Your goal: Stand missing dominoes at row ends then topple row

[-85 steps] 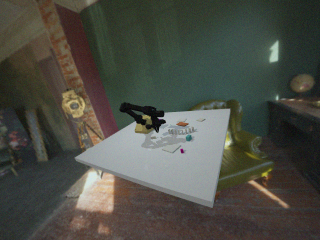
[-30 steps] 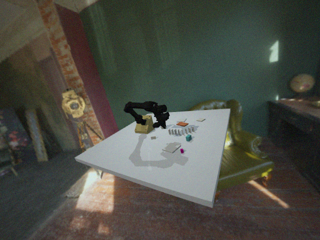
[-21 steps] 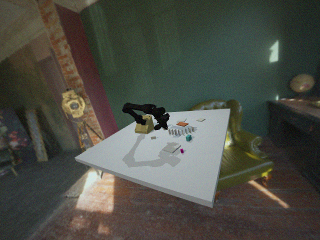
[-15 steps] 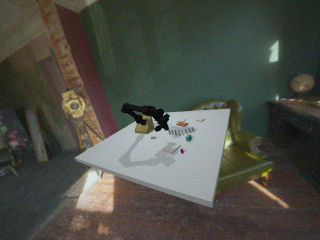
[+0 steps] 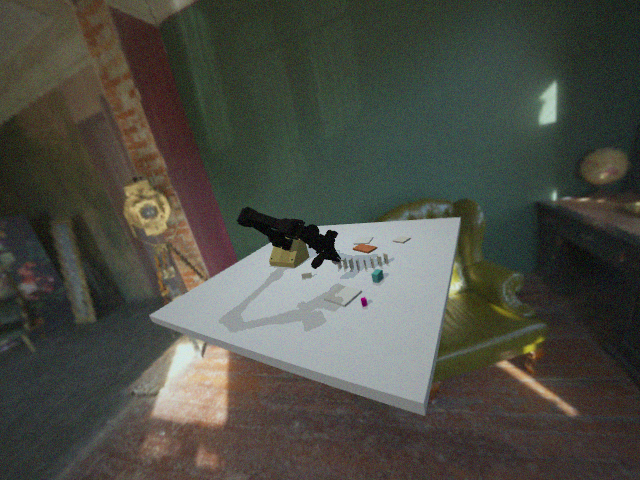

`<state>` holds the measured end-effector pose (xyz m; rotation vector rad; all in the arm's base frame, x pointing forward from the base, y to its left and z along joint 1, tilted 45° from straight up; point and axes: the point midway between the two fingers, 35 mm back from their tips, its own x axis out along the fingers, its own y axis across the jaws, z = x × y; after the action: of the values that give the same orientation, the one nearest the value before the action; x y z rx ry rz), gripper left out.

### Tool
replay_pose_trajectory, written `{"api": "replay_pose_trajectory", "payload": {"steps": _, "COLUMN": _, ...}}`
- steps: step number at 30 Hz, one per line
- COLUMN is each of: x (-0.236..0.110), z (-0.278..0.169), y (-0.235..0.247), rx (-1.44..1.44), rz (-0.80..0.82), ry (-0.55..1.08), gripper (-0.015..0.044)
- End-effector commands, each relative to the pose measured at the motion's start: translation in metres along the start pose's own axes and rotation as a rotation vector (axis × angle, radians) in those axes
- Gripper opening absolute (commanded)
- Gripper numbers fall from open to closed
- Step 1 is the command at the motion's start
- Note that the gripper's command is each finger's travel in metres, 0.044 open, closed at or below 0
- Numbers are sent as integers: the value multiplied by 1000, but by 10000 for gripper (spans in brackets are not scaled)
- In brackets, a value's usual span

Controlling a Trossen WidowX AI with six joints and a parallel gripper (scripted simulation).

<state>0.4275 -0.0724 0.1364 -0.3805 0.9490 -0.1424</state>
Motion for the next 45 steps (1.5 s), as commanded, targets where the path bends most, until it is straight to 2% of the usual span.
{"api": "replay_pose_trajectory", "payload": {"steps": 1, "x": 0, "z": -1, "y": -1, "rx": -12, "rz": 14, "ry": -67, "gripper": 20}}
{"api": "replay_pose_trajectory", "payload": {"steps": 22, "x": -13, "z": -5, "y": -13, "rx": -107, "rz": 9, "ry": -415, "gripper": 20}}
{"api": "replay_pose_trajectory", "payload": {"steps": 45, "x": -59, "z": -27, "y": -16, "rx": -312, "rz": -116, "ry": -786, "gripper": 20}}
